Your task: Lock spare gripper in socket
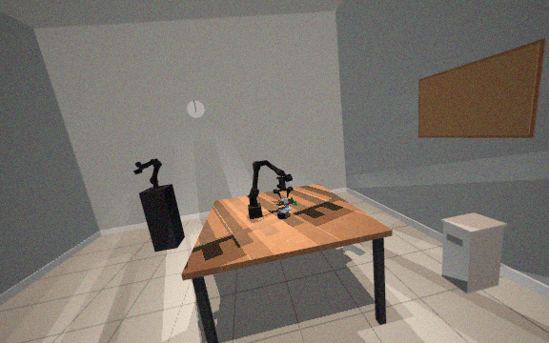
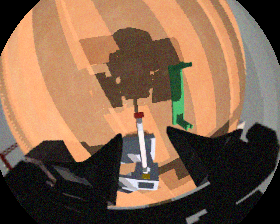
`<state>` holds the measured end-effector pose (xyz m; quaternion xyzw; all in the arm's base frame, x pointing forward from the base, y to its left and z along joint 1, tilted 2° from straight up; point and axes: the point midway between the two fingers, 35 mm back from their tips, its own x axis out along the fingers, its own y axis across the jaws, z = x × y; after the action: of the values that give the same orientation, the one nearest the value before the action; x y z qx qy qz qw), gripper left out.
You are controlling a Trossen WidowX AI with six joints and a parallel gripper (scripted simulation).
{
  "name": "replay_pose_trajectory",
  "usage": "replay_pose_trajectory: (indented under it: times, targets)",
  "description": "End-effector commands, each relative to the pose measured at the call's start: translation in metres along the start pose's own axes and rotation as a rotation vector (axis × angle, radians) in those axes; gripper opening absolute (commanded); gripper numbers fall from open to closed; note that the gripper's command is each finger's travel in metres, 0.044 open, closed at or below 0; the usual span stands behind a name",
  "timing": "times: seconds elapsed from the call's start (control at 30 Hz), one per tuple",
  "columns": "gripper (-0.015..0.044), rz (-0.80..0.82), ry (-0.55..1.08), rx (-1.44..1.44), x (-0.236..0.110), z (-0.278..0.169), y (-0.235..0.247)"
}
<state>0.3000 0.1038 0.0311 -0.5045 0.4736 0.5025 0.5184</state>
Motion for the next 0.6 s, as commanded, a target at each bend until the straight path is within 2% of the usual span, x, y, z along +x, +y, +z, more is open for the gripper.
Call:
replay_pose_trajectory:
  times: [0.0,0.57]
  targets:
    - [0.0300,0.006,0.006,0.003,0.008,-0.001,0.002]
    - [0.0300,0.007,0.006,0.003,0.036,0.000,0.004]
